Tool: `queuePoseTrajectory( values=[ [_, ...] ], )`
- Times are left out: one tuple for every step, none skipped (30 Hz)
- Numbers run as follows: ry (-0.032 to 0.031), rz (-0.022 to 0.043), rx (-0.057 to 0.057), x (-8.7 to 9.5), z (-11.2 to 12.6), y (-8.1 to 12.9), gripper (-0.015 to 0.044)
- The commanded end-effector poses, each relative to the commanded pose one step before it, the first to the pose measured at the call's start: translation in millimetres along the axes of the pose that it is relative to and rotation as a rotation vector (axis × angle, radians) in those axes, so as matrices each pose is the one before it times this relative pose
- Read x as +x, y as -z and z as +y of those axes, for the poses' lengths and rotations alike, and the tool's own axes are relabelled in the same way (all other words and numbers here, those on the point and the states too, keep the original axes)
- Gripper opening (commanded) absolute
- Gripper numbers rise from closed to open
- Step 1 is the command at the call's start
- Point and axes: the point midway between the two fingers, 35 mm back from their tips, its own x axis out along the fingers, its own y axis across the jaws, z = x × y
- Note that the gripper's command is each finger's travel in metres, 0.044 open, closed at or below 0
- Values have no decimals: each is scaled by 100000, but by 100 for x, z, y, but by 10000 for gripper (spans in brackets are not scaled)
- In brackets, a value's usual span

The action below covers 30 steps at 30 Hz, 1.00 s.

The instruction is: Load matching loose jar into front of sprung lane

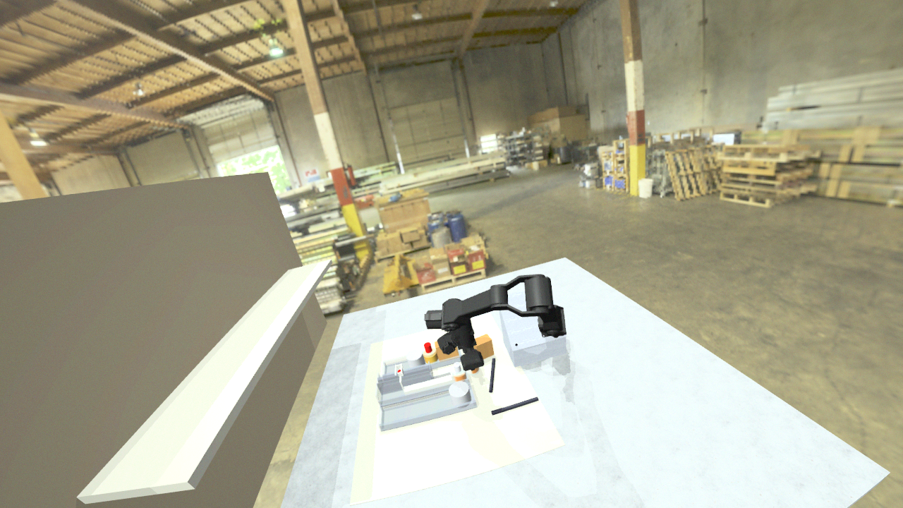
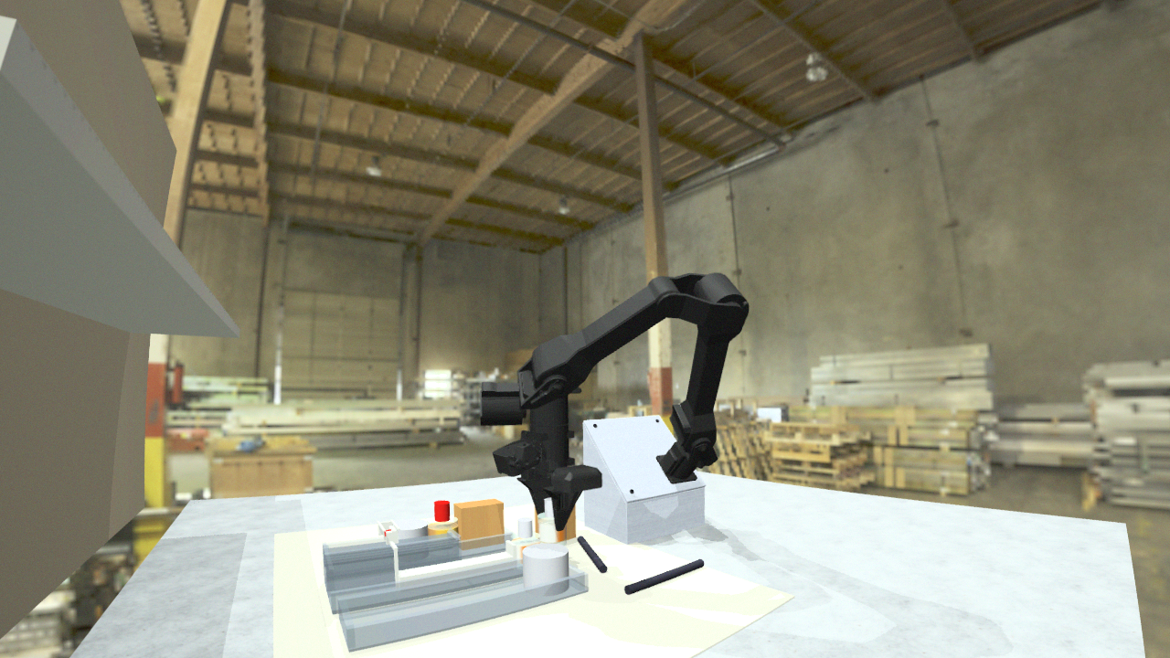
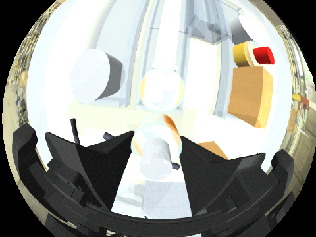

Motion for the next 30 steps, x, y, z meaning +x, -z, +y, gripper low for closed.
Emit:
queuePoseTrajectory(
  values=[
    [-135,-552,-96,-92,64,-393,0],
    [1,-2,-2,0,0,-38,0],
    [1,-2,-2,0,0,-38,0],
    [1,-2,-2,0,0,-38,0],
    [1,-2,-2,0,0,-38,0],
    [1,-2,-2,0,0,-38,0],
    [1,-2,-2,0,0,-38,0],
    [1,-2,-2,0,0,-38,0],
    [1,-2,-2,0,0,-38,0],
    [1,-2,-2,0,0,-38,0],
    [1,-2,-2,0,0,-38,0],
    [1,-2,-2,0,0,-38,0],
    [1,-2,-2,0,0,-38,0],
    [1,-2,-2,0,0,-38,0],
    [1,-2,-2,0,0,-38,0],
    [1,-2,-2,0,0,-38,0],
    [0,-2,-2,0,0,-38,0],
    [0,-2,-2,0,1,-38,0],
    [0,-2,-2,0,1,-38,0],
    [0,-2,-2,0,1,-38,0],
    [0,-2,-2,0,1,-38,0],
    [0,-2,-2,0,1,-39,0],
    [0,-2,-2,0,1,-39,0],
    [0,-2,-2,-2,1,-39,0],
    [0,-2,-2,-1,1,-39,0],
    [0,-2,-2,-1,1,-39,0],
    [0,-2,-2,-1,1,-39,0],
    [0,-2,-2,-1,1,-39,0],
    [0,-2,-2,-1,1,-39,0],
    [0,-2,-2,-1,1,-39,0]
  ],
)
